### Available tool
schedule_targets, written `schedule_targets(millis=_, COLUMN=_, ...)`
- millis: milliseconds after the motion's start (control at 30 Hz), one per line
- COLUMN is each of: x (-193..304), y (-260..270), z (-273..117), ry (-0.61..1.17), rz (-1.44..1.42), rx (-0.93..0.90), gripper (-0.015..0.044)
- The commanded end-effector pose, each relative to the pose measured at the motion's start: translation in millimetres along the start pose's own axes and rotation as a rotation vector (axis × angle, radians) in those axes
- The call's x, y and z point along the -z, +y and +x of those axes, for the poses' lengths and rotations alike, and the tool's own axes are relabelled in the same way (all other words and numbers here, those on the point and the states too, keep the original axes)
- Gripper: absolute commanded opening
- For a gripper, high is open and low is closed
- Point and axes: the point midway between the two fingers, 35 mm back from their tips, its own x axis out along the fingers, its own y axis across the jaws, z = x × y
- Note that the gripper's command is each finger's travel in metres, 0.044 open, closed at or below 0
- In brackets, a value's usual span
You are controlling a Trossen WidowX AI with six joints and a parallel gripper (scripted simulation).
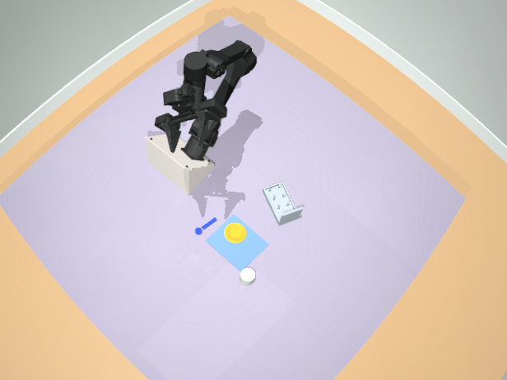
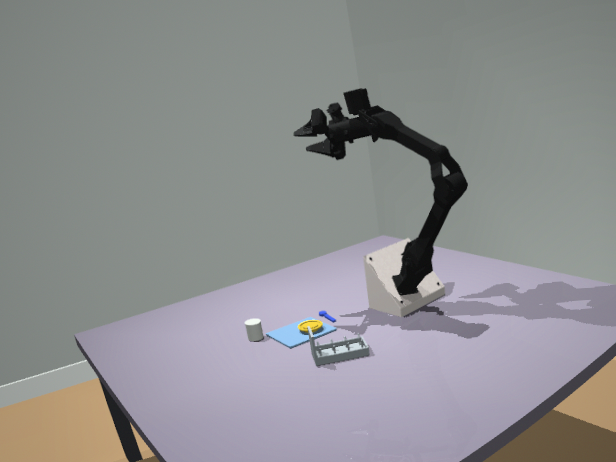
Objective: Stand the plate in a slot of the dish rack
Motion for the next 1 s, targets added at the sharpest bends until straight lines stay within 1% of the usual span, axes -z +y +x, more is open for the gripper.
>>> schedule_targets(millis=0, x=16, y=-2, z=16, ry=0.073, rz=-0.077, rx=0.032, gripper=0.0400)
schedule_targets(millis=333, x=78, y=-4, z=54, ry=0.301, rz=-0.292, rx=0.084, gripper=0.0400)
schedule_targets(millis=467, x=94, y=-5, z=61, ry=0.362, rz=-0.351, rx=0.094, gripper=0.0400)
schedule_targets(millis=967, x=177, y=-18, z=87, ry=0.741, rz=-0.703, rx=0.104, gripper=0.0400)
